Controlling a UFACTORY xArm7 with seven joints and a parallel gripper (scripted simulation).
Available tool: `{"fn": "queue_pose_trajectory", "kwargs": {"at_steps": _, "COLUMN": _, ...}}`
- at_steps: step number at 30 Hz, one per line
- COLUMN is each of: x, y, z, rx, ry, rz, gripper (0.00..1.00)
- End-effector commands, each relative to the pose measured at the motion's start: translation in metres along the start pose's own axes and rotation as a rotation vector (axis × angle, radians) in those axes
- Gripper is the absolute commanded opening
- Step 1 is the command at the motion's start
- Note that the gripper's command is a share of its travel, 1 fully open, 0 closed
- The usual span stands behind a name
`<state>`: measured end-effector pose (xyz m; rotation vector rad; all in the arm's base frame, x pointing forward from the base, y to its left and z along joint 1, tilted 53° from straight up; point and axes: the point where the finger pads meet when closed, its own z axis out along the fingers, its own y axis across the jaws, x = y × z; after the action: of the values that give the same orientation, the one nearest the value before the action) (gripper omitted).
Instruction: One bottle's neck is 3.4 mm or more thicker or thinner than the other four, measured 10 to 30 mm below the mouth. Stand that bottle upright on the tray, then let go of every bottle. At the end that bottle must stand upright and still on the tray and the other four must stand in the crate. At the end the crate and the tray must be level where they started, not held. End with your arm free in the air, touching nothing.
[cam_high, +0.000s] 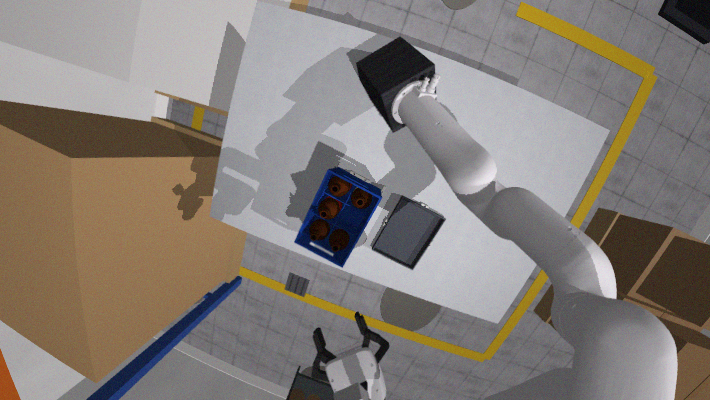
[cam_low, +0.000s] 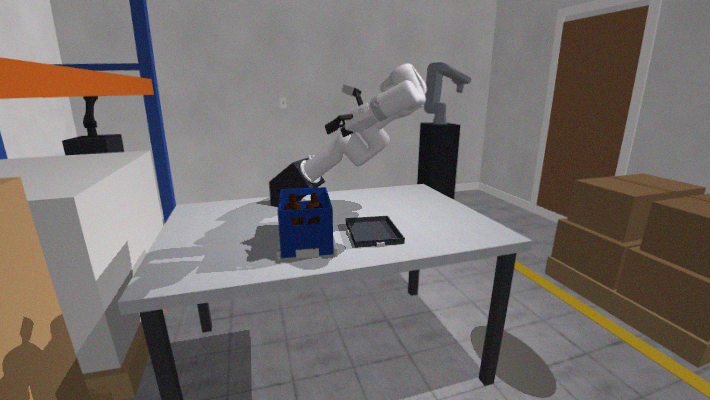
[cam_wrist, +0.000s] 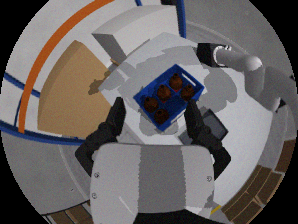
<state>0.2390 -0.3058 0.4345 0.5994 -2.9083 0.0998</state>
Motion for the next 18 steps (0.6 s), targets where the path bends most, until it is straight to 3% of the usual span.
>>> {"fn": "queue_pose_trajectory", "kwargs": {"at_steps": 1, "x": 0.002, "y": -0.001, "z": -0.001, "rx": 0.002, "ry": -0.004, "rz": 0.001, "gripper": 1.0}}
{"fn": "queue_pose_trajectory", "kwargs": {"at_steps": 3, "x": 0.002, "y": -0.001, "z": -0.001, "rx": 0.002, "ry": -0.004, "rz": 0.001, "gripper": 1.0}}
{"fn": "queue_pose_trajectory", "kwargs": {"at_steps": 5, "x": 0.021, "y": -0.009, "z": 0.014, "rx": 0.021, "ry": -0.093, "rz": -0.139, "gripper": 1.0}}
{"fn": "queue_pose_trajectory", "kwargs": {"at_steps": 18, "x": 0.021, "y": -0.009, "z": 0.014, "rx": 0.022, "ry": -0.093, "rz": -0.14, "gripper": 1.0}}
